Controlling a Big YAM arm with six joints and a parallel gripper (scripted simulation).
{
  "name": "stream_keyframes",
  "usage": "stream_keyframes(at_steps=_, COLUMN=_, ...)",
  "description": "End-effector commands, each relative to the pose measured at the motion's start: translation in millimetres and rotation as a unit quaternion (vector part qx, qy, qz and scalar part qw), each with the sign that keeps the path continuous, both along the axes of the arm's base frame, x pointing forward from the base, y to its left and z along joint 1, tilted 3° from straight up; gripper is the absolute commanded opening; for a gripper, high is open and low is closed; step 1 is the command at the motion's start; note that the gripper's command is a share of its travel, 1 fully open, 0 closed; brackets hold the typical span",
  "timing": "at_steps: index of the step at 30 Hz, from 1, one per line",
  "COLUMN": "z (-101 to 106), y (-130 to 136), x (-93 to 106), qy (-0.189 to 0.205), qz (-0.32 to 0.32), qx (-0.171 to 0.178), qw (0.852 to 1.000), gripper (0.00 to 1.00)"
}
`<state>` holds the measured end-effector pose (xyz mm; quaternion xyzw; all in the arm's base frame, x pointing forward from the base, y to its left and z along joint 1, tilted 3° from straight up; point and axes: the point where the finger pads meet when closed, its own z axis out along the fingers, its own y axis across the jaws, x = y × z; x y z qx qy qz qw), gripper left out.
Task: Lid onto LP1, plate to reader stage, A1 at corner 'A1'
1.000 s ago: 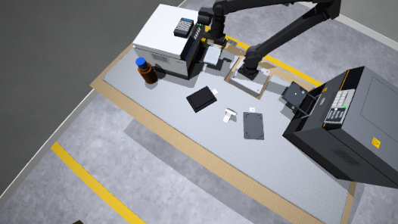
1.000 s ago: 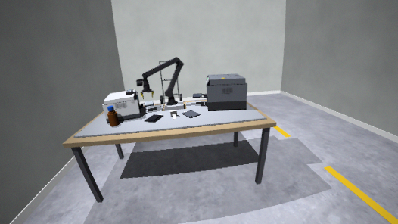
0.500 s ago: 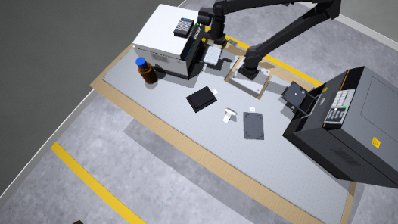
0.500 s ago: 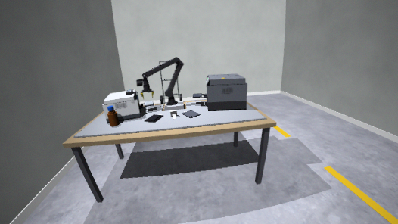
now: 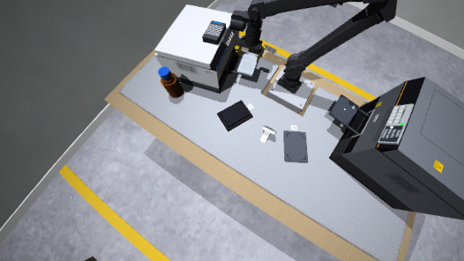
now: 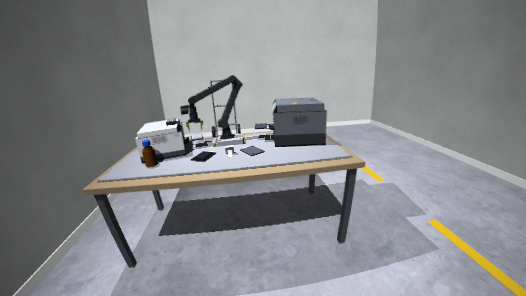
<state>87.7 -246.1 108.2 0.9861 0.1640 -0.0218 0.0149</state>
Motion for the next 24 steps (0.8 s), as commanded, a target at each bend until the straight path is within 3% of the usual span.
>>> stream_keyframes(at_steps=1, z=-5.5, y=-4.1, x=-2.1, qy=0.002, qz=0.003, qx=0.002, qw=1.0, gripper=1.0)
stream_keyframes(at_steps=24, z=-25.2, y=0.6, x=-4.7, qy=0.005, qz=0.003, qx=0.009, qw=1.0, gripper=1.0)
